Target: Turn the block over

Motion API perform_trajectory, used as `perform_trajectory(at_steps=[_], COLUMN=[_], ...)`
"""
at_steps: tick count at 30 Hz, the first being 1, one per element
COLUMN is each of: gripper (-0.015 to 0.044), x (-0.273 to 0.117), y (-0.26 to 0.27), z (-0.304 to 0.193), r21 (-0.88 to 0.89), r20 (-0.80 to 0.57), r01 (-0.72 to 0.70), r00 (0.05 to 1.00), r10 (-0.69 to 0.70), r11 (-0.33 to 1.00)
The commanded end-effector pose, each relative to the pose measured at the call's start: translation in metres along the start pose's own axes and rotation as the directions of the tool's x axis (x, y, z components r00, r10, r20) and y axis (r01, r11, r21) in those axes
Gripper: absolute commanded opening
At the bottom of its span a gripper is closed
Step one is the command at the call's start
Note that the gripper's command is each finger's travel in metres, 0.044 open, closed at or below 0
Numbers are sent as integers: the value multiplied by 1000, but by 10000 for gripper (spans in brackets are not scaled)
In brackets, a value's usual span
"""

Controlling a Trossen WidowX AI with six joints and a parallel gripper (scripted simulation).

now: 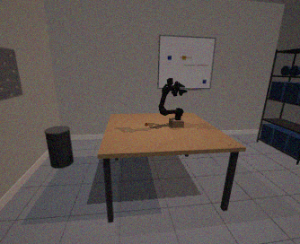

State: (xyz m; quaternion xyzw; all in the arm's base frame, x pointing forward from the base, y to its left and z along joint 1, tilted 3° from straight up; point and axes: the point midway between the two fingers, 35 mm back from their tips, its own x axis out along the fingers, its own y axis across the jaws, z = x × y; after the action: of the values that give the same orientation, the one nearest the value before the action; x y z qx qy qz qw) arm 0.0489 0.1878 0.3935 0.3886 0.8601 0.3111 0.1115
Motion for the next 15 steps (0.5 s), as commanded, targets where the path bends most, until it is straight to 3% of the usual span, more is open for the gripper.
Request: perform_trajectory(at_steps=[1,8,15], gripper=[426,440,440], x=[1,26,25], y=[-1,-43,-109], z=[-1,-58,-128], r21=[-5,-293,-634], r20=[-3,-142,-302], r01=[3,163,207], r00=[1000,967,820], r10=[-3,-212,-486], r11=[1000,942,745])
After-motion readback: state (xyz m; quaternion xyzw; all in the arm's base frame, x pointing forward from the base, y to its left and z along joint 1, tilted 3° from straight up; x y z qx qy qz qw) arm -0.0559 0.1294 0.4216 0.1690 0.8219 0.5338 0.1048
